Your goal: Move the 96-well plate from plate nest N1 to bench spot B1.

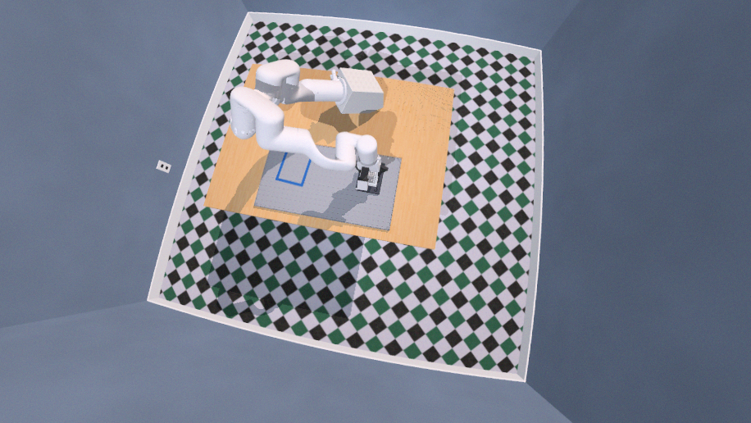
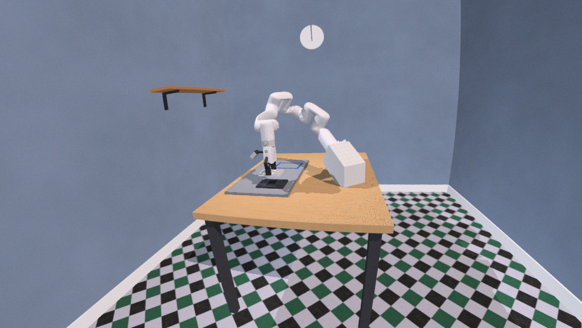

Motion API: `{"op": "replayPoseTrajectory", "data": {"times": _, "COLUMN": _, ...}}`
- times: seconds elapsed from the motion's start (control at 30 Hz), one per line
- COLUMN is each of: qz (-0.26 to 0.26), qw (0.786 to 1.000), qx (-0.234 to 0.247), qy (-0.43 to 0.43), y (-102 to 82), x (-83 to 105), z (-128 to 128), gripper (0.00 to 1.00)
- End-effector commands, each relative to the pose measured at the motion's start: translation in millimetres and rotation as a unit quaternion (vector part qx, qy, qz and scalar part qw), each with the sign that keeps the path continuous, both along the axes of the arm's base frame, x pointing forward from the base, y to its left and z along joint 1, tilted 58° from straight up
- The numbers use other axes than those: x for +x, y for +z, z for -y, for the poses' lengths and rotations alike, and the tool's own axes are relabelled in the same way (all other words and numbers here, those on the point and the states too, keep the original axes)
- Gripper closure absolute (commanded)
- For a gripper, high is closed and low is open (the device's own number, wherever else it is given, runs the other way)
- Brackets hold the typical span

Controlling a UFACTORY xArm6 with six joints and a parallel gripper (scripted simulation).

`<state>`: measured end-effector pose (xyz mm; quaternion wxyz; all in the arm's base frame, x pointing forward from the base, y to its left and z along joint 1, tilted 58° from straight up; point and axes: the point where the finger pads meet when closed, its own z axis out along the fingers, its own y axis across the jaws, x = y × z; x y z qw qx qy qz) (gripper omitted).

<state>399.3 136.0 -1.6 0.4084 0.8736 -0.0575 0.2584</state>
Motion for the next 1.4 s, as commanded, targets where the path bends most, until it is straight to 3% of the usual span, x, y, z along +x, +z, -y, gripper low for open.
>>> {"op": "replayPoseTrajectory", "data": {"times": 0.0, "qz": 0.001, "qw": 1.000, "qx": 0.001, "qy": 0.001, "y": 3.5, "x": -1.9, "z": -6, "gripper": 1.00}}
{"op": "replayPoseTrajectory", "data": {"times": 0.9, "qz": 0.001, "qw": 1.000, "qx": 0.001, "qy": 0.001, "y": 14.5, "x": -10.2, "z": -21, "gripper": 1.00}}
{"op": "replayPoseTrajectory", "data": {"times": 0.97, "qz": 0.025, "qw": 0.999, "qx": 0.015, "qy": -0.017, "y": 19.0, "x": -12.1, "z": -16, "gripper": 1.00}}
{"op": "replayPoseTrajectory", "data": {"times": 1.37, "qz": 0.026, "qw": 0.999, "qx": 0.015, "qy": -0.017, "y": 41.6, "x": -21.3, "z": 6, "gripper": 1.00}}
